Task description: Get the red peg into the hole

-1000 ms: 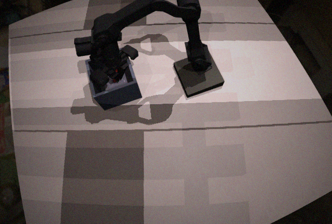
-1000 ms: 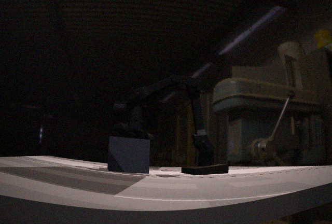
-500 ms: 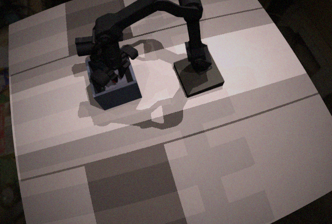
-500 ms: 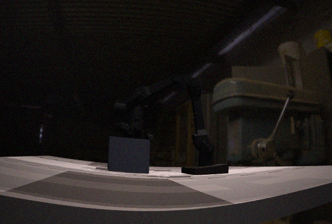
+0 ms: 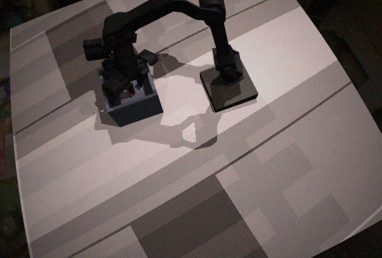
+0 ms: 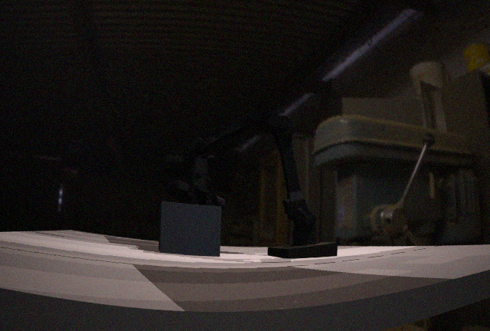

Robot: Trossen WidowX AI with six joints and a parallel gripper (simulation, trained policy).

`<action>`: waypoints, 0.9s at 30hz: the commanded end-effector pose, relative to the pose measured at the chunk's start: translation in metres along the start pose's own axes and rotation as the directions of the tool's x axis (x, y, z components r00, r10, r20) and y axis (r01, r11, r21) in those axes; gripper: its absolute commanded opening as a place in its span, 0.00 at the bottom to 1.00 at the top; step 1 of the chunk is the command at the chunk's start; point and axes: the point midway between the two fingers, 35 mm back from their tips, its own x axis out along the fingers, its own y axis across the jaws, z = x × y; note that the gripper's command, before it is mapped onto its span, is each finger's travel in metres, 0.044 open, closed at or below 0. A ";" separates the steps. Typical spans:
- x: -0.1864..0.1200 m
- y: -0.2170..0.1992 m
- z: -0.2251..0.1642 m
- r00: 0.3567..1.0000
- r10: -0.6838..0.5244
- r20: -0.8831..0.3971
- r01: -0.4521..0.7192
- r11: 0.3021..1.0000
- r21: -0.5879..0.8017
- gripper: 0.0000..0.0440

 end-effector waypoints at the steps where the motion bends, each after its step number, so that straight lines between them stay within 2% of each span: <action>1: 0.045 -0.011 0.022 0.995 -0.020 -0.093 0.019 1.000 -0.017 0.35; 8: 0.035 0.006 0.032 0.996 0.050 -0.079 -0.053 0.998 -0.042 0.39; 25: -0.008 0.051 0.060 0.970 0.245 0.006 -0.241 0.959 -0.148 0.37; 27: -0.013 0.054 0.060 0.969 0.246 0.021 -0.240 0.958 -0.158 0.39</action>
